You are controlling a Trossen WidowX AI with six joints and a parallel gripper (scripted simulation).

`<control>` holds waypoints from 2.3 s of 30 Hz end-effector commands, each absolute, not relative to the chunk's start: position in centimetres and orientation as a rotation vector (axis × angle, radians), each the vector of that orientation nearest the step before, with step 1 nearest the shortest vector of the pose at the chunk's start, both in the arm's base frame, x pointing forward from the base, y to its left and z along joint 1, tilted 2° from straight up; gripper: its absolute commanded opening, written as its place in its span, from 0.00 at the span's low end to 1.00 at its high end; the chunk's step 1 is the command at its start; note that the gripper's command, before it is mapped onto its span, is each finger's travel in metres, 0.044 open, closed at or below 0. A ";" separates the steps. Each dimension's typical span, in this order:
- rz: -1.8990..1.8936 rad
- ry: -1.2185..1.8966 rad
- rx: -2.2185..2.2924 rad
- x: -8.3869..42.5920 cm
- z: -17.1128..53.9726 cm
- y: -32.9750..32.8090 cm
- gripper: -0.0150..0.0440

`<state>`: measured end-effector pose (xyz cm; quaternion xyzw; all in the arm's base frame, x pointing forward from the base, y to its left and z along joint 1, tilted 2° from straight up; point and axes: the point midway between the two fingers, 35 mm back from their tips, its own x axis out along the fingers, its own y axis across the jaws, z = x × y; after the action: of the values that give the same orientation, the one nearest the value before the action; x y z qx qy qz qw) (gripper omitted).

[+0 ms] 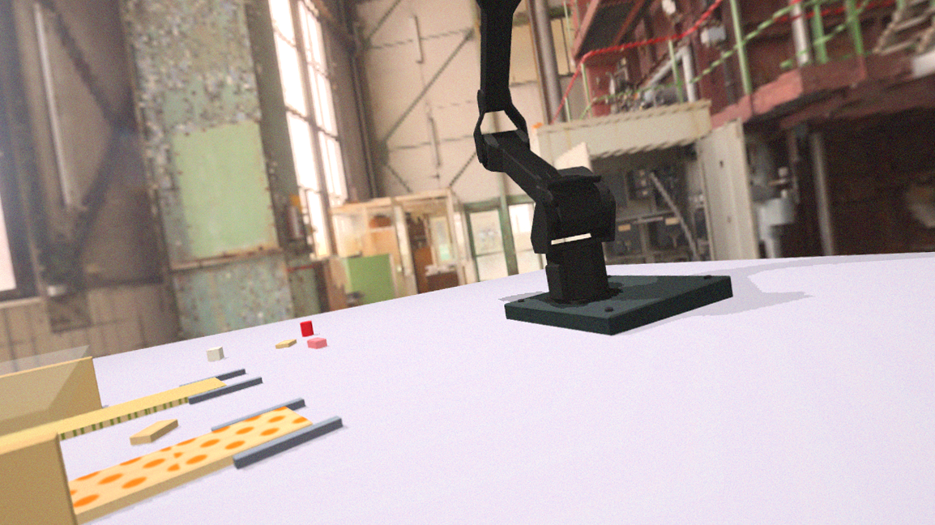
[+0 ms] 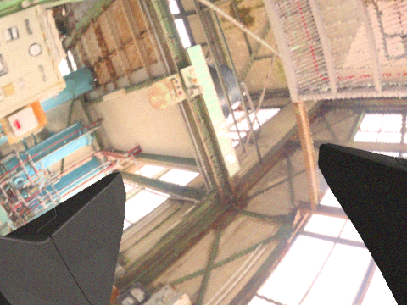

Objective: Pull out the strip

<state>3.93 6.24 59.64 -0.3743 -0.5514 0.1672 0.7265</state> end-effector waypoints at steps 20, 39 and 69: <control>0.477 -0.205 -0.659 23.1 41.1 13.6 0.93; 0.028 0.558 0.002 30.7 21.3 0.6 0.93; 0.010 0.920 -0.140 36.6 19.8 -3.4 0.44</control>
<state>34.65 -1.92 20.97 -0.0469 0.3848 0.0030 0.9218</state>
